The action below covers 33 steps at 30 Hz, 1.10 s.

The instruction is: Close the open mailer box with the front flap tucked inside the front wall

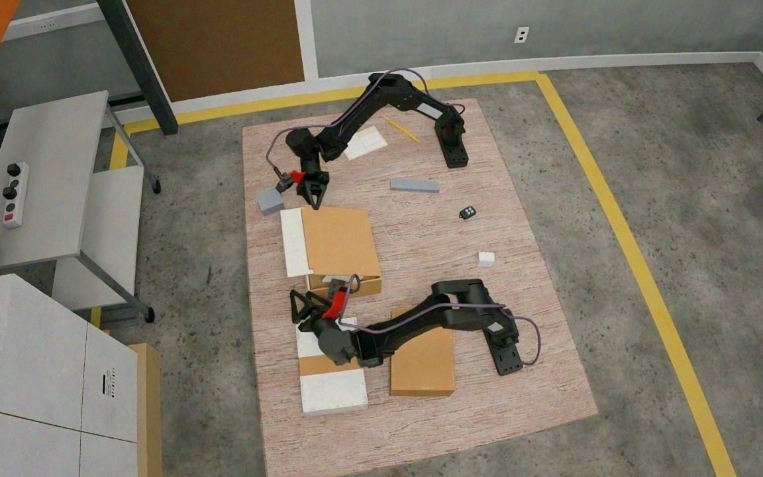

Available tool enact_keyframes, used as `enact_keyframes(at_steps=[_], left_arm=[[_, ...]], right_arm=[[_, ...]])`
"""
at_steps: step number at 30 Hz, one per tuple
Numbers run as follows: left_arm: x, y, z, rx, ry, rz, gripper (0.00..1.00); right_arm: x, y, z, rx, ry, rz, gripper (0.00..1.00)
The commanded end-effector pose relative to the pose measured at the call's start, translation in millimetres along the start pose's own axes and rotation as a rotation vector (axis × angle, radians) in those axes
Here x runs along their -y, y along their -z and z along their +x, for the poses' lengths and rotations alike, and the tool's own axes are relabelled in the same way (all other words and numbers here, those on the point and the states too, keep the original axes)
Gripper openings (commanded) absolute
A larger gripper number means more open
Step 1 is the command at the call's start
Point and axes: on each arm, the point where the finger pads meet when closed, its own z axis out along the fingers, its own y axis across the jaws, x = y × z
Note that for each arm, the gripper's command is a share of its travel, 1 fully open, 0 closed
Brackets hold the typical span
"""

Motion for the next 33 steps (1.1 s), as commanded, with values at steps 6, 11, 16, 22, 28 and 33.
enact_keyframes(at_steps=[6,11,16,22,28,33], left_arm=[[-16.1,-3.6,-15.9,0.103,-0.163,0.011,0.65],[16.0,-5.5,8.7,0.068,-0.023,0.044,0.65],[5.3,-6.5,-11.8,0.057,-0.052,0.024,0.65],[3.9,-14.6,-17.6,0.063,-0.071,0.017,0.65],[2.7,-20.8,-21.3,0.065,-0.081,0.012,0.65],[4.7,-26.6,-21.9,0.062,-0.073,0.013,0.65]], right_arm=[[-11.5,-2.5,-9.9,0.005,0.056,-0.006,0.01],[-11.5,-2.5,-9.9,0.005,0.056,-0.006,0.01],[-11.5,-2.5,-9.9,0.005,0.056,-0.006,0.01],[-11.5,-2.5,-9.9,0.005,0.056,-0.006,0.01],[-11.5,-2.5,-9.9,0.005,0.056,-0.006,0.01],[-11.5,-2.5,-9.9,0.005,0.056,-0.006,0.01]])
